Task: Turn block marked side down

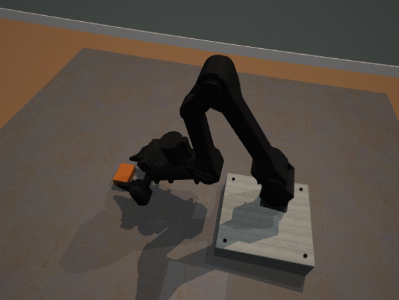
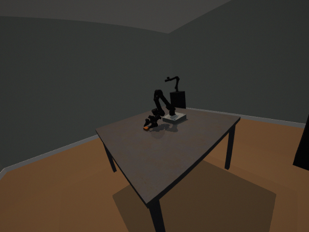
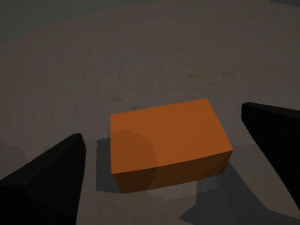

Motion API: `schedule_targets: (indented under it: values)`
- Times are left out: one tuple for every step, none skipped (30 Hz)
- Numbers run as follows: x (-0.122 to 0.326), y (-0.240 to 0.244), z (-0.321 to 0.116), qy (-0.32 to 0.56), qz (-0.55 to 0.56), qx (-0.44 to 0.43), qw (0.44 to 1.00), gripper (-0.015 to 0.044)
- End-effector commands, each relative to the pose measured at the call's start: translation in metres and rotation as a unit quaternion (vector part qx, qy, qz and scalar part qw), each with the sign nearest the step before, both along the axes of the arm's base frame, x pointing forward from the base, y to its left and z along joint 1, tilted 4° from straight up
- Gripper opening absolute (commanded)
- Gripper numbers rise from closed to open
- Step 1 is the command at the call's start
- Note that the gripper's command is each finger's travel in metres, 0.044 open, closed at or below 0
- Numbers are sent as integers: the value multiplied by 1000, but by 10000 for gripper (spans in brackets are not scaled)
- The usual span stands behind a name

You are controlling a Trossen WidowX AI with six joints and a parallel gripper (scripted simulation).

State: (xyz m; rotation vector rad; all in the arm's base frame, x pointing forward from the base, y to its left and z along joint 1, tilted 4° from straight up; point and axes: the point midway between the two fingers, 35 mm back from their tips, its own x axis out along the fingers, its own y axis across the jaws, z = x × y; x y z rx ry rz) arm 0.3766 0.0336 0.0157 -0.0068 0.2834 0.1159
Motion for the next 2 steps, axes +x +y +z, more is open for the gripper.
schedule_targets:
  values:
    - [0,1,0,0,2,2,1000,440]
    - [0,1,0,0,2,2,1000,440]
